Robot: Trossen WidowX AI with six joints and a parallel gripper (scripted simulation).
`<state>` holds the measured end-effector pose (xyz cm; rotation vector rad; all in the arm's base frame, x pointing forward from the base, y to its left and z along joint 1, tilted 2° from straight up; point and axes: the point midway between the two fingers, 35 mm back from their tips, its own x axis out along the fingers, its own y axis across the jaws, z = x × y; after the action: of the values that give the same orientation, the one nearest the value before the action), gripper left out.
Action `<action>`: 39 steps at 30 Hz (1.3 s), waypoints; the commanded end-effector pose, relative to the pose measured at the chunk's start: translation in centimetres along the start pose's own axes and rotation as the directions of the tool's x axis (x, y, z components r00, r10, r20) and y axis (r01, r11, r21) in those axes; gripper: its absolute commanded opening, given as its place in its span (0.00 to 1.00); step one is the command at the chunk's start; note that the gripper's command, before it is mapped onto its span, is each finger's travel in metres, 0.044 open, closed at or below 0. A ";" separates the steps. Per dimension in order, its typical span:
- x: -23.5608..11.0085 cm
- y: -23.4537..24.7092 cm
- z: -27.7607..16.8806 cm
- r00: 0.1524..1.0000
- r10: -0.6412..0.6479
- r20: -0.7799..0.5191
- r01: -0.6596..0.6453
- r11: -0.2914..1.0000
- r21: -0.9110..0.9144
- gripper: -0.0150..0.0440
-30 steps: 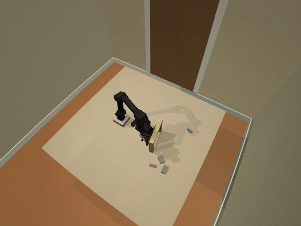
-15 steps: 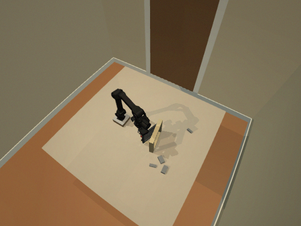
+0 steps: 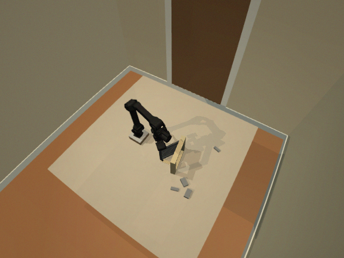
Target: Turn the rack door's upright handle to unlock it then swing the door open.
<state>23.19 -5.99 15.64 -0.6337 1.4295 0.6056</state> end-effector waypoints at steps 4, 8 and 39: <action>0.0 1.2 0.4 1.000 -0.008 0.006 0.008 0.993 0.120 0.29; 0.0 2.0 0.7 1.000 -0.008 0.006 0.007 0.985 0.173 0.29; 0.0 7.1 3.9 1.000 -0.002 0.010 -0.003 0.846 0.534 0.29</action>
<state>20.73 1.37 15.51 -0.2204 1.5041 0.2315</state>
